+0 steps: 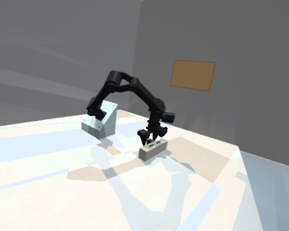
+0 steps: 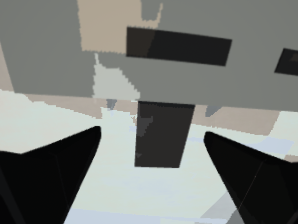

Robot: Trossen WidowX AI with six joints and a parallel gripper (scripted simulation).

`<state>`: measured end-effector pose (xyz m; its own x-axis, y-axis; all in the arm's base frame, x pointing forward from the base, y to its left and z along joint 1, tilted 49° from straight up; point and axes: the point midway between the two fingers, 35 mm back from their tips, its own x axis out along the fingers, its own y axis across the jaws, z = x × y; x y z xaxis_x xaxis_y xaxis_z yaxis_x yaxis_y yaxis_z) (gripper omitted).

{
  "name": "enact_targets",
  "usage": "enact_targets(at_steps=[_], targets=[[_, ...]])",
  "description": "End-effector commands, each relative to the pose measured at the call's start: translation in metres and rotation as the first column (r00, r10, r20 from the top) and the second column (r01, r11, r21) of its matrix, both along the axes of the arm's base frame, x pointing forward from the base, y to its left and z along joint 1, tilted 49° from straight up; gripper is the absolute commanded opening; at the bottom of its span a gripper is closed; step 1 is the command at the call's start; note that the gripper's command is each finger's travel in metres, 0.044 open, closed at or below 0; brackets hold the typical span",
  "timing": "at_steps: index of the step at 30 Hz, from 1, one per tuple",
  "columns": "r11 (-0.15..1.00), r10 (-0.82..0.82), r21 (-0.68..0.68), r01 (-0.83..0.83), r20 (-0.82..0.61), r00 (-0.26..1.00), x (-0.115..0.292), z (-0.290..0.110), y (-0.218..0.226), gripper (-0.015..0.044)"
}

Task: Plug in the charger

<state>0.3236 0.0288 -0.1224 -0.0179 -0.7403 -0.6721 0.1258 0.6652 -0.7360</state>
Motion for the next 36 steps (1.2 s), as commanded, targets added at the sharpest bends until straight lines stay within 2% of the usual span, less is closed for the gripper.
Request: enact_targets(at_steps=[1,36], targets=[[1.0,-0.001,0.0,0.001,0.002,1.0,-0.005,-0.001,0.001,0.044],[1.0,-0.001,0.0,0.001,0.0,1.0,-0.049,-0.007,0.003,0.044]])
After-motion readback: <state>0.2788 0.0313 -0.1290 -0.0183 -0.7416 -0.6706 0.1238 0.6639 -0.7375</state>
